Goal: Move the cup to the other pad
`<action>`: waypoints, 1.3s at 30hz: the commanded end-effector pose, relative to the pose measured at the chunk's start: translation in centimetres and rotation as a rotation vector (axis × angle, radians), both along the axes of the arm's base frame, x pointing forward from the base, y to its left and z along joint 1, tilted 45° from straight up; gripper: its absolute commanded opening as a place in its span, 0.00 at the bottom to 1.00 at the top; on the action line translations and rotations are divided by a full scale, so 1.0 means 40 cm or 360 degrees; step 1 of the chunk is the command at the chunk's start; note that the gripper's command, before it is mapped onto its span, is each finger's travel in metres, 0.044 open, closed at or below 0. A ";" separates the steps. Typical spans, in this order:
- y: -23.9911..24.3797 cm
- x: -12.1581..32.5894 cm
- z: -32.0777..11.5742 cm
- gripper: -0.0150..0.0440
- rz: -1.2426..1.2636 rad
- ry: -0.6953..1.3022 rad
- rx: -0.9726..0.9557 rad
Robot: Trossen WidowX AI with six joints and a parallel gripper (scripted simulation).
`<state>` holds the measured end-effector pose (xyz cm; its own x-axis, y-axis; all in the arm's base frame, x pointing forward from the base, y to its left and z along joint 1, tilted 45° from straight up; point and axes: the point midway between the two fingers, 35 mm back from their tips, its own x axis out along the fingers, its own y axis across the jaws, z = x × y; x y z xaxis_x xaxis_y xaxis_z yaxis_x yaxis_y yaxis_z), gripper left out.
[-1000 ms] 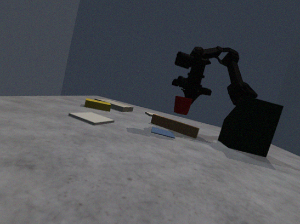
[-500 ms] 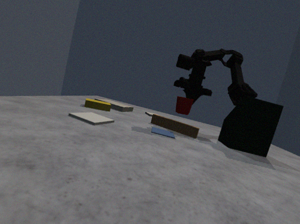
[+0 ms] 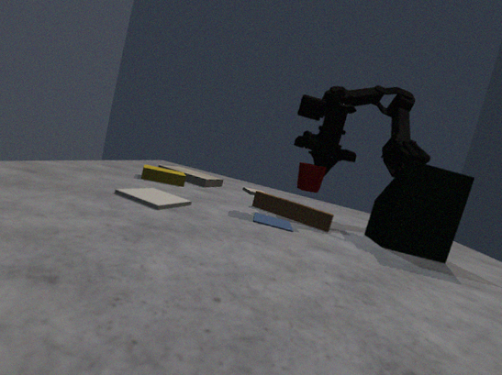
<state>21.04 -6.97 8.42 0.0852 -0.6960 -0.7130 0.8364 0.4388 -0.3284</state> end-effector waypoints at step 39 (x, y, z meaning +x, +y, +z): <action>-0.081 0.001 -0.065 0.25 0.0001 0.0007 -0.0005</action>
